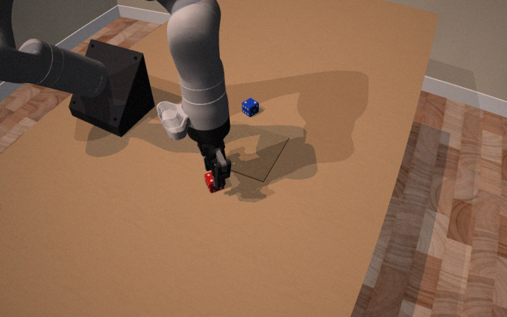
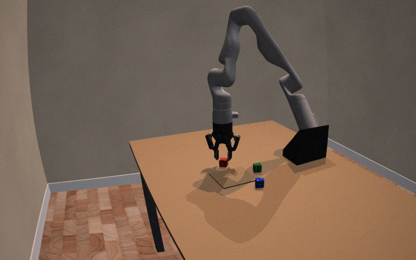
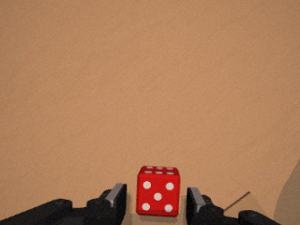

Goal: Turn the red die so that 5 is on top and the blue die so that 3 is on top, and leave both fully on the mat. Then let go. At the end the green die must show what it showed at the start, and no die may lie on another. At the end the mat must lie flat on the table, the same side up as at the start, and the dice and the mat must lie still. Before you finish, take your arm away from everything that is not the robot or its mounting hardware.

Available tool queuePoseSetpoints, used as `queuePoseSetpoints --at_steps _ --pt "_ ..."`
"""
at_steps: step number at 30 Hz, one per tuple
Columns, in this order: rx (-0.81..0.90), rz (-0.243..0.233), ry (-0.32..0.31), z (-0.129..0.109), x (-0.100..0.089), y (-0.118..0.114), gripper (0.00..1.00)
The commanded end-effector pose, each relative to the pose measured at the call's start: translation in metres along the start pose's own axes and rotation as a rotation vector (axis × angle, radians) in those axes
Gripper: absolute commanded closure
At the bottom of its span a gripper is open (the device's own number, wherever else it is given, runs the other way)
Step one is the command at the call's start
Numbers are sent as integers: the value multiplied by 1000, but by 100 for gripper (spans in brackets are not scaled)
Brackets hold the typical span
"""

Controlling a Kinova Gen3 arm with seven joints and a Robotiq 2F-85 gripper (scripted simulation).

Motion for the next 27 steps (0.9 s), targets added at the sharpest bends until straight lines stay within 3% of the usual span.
queuePoseSetpoints --at_steps 1,10,27 --pt "0 5 6 -1 8 1 54" --pt "0 5 6 -1 23 1 54" --pt "0 5 6 -1 24 1 54"
Point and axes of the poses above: the point where the finger pads meet when closed, its own x axis out along the fingers, its own y axis across the jaws, z = x × y, the point moved 10 cm from there along -x, back along the fingers, and after that the axes turned 15 degrees about -x, right-handed, at the moved point
